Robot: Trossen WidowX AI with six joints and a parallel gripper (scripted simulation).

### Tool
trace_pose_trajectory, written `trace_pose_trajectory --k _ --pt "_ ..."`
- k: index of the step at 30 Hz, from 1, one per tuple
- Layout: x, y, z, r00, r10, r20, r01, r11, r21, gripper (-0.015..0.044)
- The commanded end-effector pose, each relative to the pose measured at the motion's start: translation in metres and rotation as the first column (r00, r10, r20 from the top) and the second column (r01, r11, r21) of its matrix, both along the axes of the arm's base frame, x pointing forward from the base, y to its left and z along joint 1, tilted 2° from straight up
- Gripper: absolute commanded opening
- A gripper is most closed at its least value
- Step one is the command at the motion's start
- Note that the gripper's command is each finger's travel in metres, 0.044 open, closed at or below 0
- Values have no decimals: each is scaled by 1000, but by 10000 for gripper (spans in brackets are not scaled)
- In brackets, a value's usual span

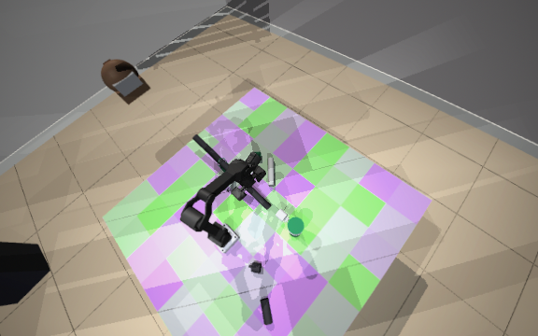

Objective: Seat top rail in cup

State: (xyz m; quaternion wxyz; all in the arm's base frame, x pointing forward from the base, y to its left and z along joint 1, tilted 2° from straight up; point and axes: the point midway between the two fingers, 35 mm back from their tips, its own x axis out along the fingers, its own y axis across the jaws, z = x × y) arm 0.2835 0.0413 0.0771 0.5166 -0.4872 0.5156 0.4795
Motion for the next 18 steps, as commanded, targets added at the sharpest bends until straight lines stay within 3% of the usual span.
trace_pose_trajectory --k 1,18 --pt "-1 0 -9 1000 4 -5 -3 1000 3 440" --pt "-1 0 -37 1000 3 -5 -3 1000 3 440"
